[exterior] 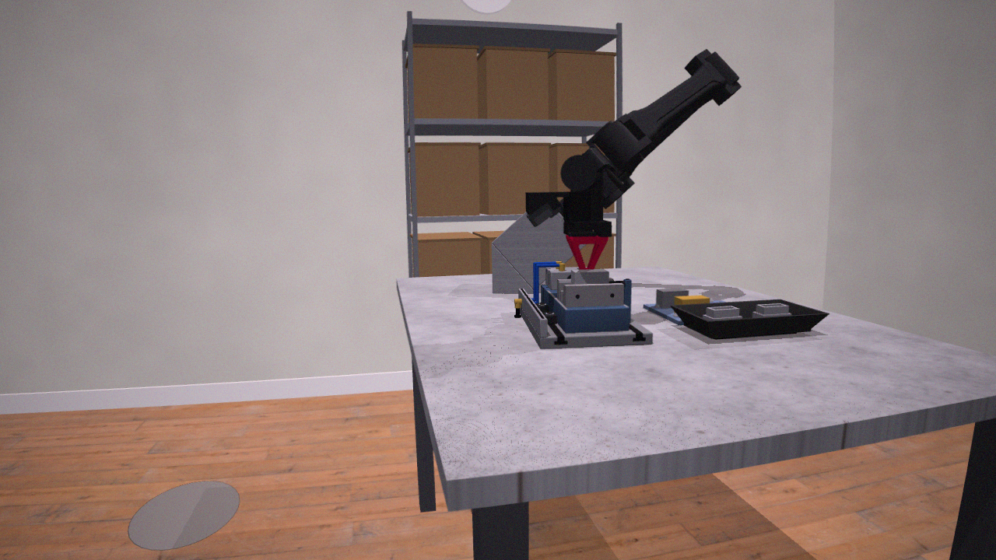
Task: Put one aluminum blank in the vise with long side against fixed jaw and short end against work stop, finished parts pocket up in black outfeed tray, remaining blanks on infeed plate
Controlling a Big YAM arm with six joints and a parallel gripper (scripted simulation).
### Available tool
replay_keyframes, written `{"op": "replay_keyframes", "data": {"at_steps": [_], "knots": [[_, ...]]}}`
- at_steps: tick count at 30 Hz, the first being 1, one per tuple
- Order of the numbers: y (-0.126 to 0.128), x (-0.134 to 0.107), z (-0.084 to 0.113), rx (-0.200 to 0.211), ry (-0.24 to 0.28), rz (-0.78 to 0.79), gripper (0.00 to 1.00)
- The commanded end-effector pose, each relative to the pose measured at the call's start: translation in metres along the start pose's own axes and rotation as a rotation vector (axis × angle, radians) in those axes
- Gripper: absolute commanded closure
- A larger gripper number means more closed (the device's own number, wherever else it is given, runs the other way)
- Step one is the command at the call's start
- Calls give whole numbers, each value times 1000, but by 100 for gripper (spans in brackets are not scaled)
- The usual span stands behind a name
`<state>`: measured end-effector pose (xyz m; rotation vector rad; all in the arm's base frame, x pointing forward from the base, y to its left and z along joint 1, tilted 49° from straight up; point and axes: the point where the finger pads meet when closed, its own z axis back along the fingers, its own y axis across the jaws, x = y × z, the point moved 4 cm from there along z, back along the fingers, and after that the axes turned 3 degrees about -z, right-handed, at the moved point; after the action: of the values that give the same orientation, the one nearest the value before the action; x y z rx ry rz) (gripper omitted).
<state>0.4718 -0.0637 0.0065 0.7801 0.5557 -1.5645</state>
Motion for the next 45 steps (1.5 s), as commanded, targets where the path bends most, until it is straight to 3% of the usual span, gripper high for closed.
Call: {"op": "replay_keyframes", "data": {"at_steps": [1, 24, 39, 45], "knots": [[11, -9, -3, 16, -7, 58, 100], [-4, -5, 0, 12, -6, 44, 100], [5, -4, 52, 47, -17, 47, 100], [4, 1, 62, 40, -15, 37, 100]]}}
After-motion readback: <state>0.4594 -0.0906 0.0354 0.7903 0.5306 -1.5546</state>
